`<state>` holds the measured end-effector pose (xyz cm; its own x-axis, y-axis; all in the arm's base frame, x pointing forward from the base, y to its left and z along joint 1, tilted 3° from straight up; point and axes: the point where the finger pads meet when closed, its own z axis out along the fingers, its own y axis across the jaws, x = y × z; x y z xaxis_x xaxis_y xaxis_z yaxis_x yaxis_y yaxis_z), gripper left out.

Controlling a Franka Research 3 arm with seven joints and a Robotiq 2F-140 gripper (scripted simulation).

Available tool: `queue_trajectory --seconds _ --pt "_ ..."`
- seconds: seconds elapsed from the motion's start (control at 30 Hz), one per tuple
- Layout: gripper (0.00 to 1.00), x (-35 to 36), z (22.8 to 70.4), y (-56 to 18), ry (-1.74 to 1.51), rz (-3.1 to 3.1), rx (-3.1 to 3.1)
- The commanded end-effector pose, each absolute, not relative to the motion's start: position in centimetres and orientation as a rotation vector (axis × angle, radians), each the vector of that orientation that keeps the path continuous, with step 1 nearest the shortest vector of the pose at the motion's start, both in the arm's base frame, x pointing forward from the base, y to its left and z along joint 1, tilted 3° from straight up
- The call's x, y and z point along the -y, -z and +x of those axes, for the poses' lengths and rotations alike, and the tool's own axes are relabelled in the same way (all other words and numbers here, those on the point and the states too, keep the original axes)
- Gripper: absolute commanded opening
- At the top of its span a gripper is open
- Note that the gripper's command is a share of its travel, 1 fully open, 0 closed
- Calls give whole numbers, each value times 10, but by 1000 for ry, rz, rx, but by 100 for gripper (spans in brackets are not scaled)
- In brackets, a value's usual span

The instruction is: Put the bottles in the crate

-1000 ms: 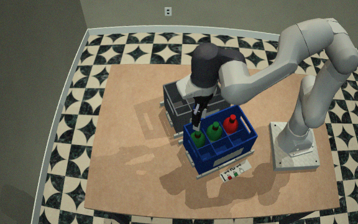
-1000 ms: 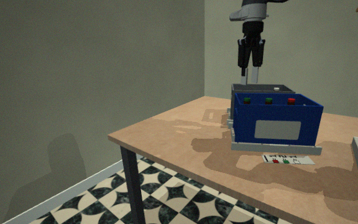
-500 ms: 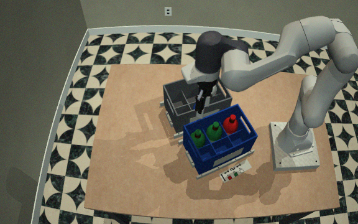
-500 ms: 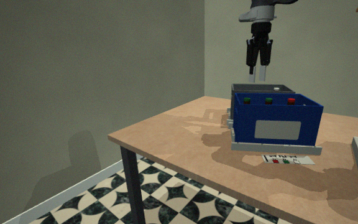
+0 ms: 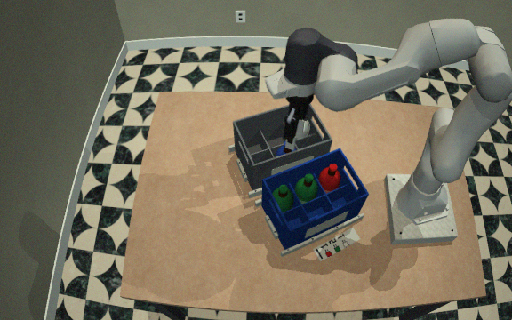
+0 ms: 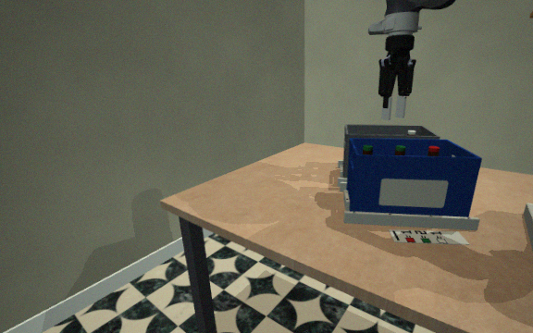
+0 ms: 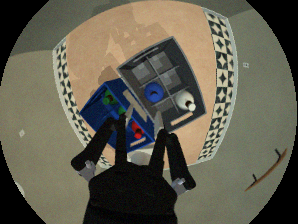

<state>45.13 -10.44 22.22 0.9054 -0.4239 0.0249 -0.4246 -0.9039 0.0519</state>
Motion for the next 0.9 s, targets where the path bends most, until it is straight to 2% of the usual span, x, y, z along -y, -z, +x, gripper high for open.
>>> queue_trajectory --seconds 0.0,0.87 --pt "38 121 447 -223 -20 3027 590" --pt "38 238 422 -230 -20 3027 590"
